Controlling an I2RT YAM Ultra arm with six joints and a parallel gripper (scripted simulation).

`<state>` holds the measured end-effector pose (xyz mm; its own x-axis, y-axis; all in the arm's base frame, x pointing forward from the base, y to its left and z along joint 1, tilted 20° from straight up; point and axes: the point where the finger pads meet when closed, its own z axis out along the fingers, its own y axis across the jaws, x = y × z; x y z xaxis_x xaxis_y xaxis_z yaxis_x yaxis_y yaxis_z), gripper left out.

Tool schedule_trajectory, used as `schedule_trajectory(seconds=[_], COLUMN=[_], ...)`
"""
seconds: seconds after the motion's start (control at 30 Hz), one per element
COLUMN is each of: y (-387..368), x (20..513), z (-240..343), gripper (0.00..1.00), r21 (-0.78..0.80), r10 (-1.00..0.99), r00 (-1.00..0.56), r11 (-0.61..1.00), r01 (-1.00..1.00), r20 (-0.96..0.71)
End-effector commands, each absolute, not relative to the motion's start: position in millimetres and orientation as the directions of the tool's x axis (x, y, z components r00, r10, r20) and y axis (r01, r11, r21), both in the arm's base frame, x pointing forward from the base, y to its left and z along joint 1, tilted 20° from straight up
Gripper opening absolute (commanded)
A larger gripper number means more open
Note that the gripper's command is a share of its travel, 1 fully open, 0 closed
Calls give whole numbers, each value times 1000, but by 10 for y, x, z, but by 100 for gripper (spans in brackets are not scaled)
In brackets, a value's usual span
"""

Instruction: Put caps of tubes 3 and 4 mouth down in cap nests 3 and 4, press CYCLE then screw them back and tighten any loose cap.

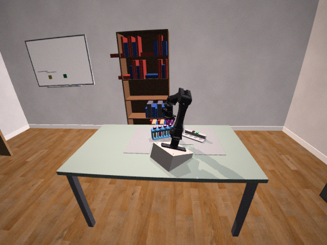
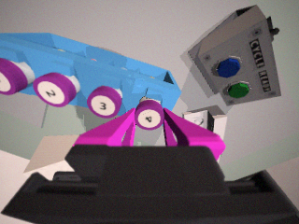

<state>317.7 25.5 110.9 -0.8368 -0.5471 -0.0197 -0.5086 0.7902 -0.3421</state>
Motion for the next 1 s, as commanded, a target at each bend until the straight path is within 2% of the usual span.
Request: schedule_trajectory(seconds=[0.0, 0.33, 0.53, 0.7, 0.77, 0.9, 0.97], y=[283, 282, 282, 282, 282, 282, 281], x=[3206, 3205, 3206, 3206, 3206, 3206, 3206], z=[1166, 1165, 1166, 1166, 1166, 1166, 1165], gripper=[0, 0, 0, 0, 0, 0, 0], r21=[-349, -349, -324, -280, -280, -240, -240], r10=[-565, -565, -309, -74, -74, 94, 94], r00=[-824, -824, -941, -975, -975, -962, -962], r11=[779, 779, 912, 960, 960, 958, 958], r01=[-521, -520, -254, -13, -13, 157, 157], r20=[-32, -32, -134, -210, -210, -255, -255])
